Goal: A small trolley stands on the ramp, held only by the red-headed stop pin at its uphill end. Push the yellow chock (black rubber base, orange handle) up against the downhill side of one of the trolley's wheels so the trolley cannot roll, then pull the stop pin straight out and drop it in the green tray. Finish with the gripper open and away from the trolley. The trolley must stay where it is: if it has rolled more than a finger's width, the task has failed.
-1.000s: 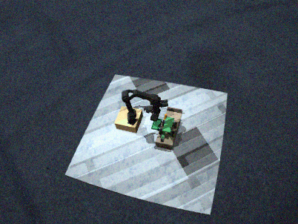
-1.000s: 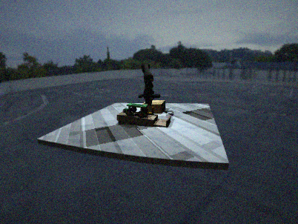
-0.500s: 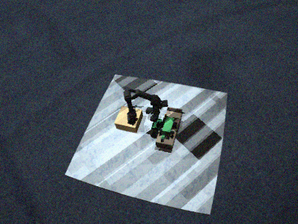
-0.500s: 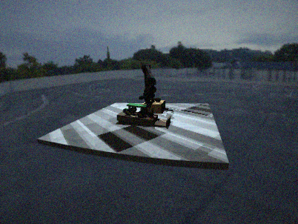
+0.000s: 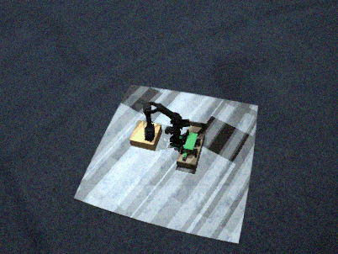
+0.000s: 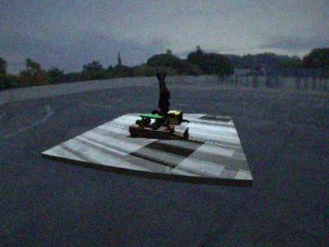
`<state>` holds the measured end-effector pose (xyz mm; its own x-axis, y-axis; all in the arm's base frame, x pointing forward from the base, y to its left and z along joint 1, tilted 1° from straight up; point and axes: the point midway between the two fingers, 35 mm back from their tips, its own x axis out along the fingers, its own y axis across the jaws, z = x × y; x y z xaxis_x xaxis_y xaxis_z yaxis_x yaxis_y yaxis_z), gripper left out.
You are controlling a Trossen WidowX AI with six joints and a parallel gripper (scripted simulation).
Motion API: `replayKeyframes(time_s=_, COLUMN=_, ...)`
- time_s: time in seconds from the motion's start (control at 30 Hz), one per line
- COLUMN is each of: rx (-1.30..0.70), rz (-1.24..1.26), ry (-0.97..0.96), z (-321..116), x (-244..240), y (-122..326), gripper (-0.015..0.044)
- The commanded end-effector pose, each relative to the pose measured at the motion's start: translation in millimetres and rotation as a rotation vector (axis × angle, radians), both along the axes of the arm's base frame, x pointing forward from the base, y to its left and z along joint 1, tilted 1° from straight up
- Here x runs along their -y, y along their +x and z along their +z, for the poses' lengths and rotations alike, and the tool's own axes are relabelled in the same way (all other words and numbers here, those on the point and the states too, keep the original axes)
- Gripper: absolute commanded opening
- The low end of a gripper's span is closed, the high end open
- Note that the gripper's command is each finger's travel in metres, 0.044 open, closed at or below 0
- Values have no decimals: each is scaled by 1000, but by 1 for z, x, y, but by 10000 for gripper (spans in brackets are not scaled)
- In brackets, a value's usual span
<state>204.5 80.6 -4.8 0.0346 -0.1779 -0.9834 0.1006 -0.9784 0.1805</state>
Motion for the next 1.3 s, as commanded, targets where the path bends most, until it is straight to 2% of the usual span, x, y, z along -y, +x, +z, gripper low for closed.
replayKeyframes(time_s=0.0, rx=2, rz=7, ry=-3, z=-4, x=2, y=0, gripper=0)
replayKeyframes(time_s=0.23, rx=2, rz=7, ry=-3, z=-4, x=-1, y=0, gripper=184)
replayKeyframes(time_s=0.27, rx=2, rz=7, ry=-3, z=-4, x=-2, y=0, gripper=190)
replayKeyframes(time_s=1.27, rx=2, rz=7, ry=-1, z=-12, x=-20, y=-4, gripper=190)
